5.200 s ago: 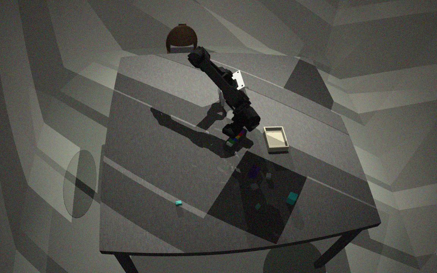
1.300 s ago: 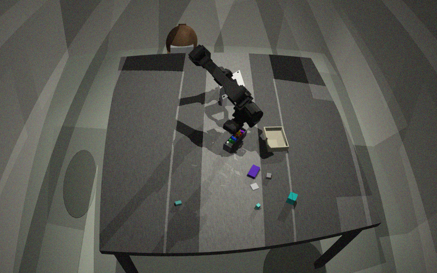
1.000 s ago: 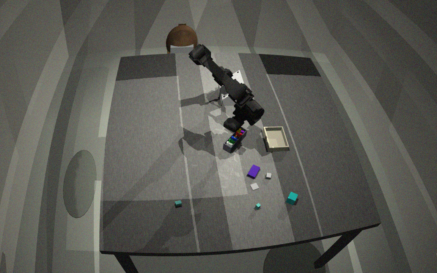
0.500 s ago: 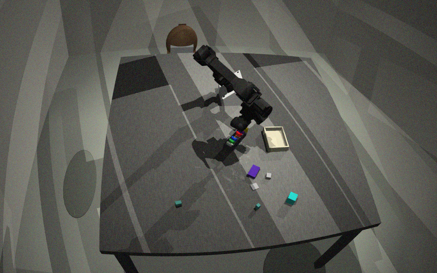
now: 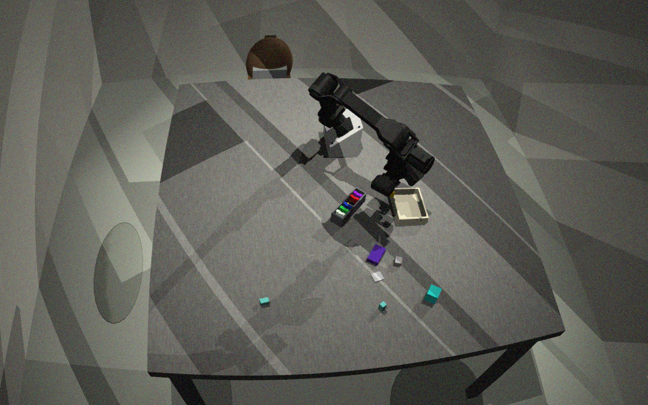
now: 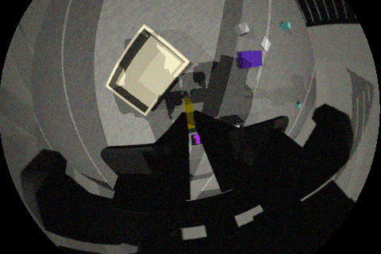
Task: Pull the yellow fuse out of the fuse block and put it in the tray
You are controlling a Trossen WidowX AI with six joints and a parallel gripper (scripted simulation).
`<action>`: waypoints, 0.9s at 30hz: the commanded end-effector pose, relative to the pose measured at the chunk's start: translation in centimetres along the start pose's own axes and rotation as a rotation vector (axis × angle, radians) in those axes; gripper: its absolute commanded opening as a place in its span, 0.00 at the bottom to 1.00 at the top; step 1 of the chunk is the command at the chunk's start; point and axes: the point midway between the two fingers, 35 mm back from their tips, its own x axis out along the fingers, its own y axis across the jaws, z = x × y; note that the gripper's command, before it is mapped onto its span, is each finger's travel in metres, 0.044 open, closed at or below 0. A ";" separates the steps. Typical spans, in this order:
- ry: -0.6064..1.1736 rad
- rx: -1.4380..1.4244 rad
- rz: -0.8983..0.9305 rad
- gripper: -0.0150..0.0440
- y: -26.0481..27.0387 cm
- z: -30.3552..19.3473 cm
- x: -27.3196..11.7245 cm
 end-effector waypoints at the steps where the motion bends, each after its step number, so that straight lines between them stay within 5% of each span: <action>1: 0.007 0.000 0.007 0.25 1.8 1.6 0.2; 12: 0.012 0.003 0.003 0.25 6.6 5.4 0.8; 27: 0.012 0.003 0.002 0.25 6.6 5.5 2.5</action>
